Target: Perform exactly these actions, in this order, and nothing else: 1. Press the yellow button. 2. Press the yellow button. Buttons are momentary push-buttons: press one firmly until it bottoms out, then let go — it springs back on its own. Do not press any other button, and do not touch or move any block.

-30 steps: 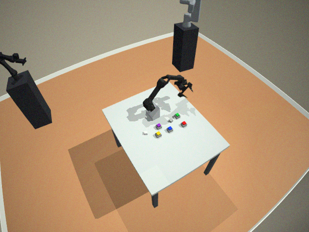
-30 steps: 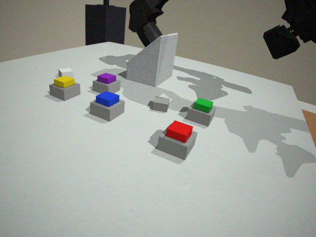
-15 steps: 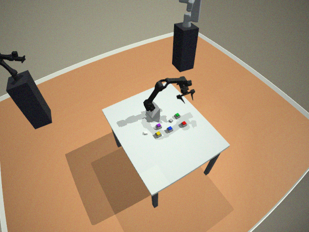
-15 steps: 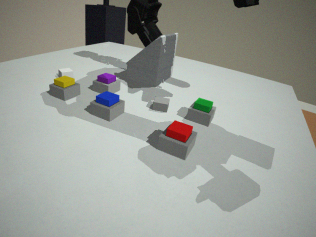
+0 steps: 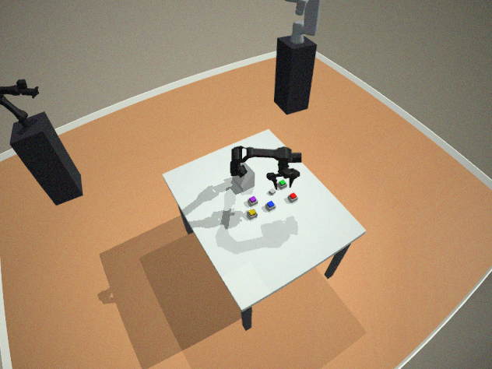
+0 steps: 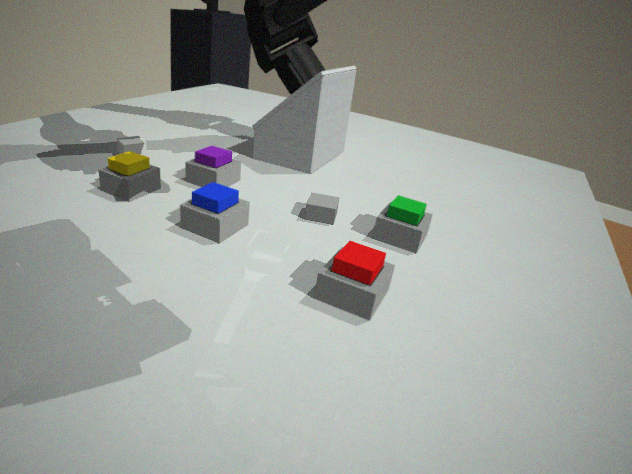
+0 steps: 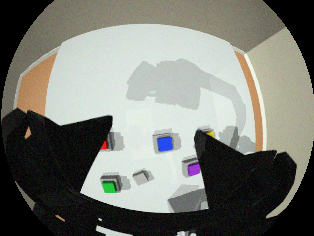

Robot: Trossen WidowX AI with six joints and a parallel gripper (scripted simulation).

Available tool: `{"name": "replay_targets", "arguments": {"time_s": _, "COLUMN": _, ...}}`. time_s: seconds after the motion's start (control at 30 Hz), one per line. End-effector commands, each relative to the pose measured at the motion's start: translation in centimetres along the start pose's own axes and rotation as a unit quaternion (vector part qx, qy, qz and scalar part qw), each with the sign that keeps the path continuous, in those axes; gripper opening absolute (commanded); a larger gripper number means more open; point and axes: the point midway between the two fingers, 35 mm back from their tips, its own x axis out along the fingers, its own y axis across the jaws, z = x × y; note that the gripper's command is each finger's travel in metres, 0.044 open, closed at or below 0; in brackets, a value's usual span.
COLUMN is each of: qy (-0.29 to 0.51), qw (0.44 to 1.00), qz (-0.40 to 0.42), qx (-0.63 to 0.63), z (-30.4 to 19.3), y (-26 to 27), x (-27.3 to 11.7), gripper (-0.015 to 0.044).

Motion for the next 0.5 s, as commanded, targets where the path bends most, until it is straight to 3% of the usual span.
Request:
{"name": "replay_targets", "arguments": {"time_s": 0.0, "qy": 0.093, "qw": 0.994, "qz": 0.003, "qx": -0.052, "z": 0.5, "y": -5.9, "x": 3.5, "gripper": 0.0400}}
{"name": "replay_targets", "arguments": {"time_s": 0.3, "qy": 0.224, "qw": 0.965, "qz": 0.064, "qx": -0.120, "z": -1.7, "y": -16.2, "x": 8.1, "gripper": 0.0400}}
{"name": "replay_targets", "arguments": {"time_s": 0.47, "qy": 0.243, "qw": 0.958, "qz": 0.082, "qx": -0.131, "z": -2.7, "y": -18.2, "x": 8.7, "gripper": 0.0400}}
